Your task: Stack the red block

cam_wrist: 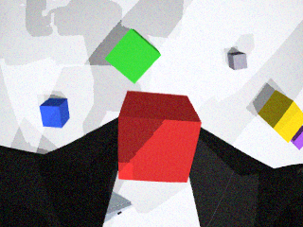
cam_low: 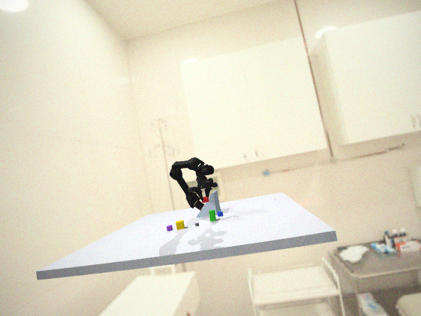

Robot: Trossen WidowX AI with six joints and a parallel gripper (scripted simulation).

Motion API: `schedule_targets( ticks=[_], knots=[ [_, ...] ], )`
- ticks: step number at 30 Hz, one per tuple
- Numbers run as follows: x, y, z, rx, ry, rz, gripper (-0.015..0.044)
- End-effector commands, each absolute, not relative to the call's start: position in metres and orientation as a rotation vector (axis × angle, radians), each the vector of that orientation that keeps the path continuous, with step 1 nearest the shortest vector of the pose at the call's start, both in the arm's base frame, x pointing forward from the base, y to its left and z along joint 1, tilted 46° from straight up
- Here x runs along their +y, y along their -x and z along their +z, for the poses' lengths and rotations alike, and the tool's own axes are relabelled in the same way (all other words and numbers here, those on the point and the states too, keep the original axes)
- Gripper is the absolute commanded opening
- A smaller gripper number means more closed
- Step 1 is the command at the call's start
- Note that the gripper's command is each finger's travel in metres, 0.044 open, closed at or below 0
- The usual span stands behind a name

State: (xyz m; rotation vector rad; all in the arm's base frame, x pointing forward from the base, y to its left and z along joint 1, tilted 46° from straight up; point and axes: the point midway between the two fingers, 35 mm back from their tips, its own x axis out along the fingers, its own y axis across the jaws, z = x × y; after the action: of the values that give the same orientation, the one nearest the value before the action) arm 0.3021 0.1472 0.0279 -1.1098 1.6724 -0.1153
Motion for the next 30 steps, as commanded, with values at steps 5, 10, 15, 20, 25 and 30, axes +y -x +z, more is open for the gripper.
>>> schedule_targets(
  ticks=[5,10,15,20,25,30],
  knots=[
    [0.167,-0.31,0.004,1.67,1.1,-0.117,0.0],
    [0.158,-0.312,-0.004,1.67,1.101,-0.117,0.0],
    [0.15,-0.314,-0.012,1.67,1.101,-0.118,0.0],
    [0.144,-0.314,-0.018,1.67,1.101,-0.118,0.0],
    [0.13,-0.314,-0.031,1.669,1.101,-0.119,0.0],
    [0.129,-0.314,-0.033,1.669,1.101,-0.119,0.0]
  ],
)
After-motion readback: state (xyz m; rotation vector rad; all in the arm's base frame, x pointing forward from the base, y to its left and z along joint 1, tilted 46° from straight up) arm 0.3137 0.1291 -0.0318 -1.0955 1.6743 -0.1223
